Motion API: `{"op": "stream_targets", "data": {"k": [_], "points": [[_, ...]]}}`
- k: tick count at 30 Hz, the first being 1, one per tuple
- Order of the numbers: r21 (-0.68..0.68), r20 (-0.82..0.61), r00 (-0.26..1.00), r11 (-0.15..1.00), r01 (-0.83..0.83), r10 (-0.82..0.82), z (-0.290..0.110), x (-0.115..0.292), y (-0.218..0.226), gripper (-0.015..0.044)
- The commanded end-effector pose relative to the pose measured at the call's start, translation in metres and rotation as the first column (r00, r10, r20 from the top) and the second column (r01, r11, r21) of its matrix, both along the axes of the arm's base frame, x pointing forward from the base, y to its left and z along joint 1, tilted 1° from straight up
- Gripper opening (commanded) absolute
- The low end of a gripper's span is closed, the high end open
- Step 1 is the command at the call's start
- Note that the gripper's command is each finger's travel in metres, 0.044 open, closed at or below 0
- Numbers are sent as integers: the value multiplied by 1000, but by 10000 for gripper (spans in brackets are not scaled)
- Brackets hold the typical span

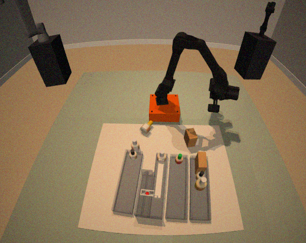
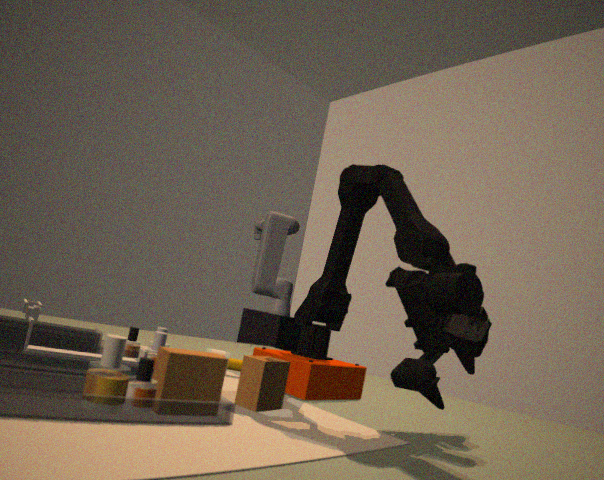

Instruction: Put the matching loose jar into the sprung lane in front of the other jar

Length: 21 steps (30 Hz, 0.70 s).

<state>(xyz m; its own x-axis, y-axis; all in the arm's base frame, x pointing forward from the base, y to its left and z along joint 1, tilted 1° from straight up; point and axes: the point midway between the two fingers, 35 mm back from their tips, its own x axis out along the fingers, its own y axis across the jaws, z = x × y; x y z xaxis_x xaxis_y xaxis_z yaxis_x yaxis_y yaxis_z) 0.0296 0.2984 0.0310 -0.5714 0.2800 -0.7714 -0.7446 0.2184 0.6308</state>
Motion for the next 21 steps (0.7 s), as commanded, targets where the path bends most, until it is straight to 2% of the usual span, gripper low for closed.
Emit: {"op": "stream_targets", "data": {"k": [1,6,12,17,21], "points": [[7,104,980,985,172,-172,7,72,-12,440],[15,227,904,930,368,-362,18,154,-47,440],[18,351,756,811,584,-552,32,232,-119,440],[-10,422,623,683,730,-659,40,270,-189,440],[-51,480,511,559,827,-713,45,284,-257,440]]}}
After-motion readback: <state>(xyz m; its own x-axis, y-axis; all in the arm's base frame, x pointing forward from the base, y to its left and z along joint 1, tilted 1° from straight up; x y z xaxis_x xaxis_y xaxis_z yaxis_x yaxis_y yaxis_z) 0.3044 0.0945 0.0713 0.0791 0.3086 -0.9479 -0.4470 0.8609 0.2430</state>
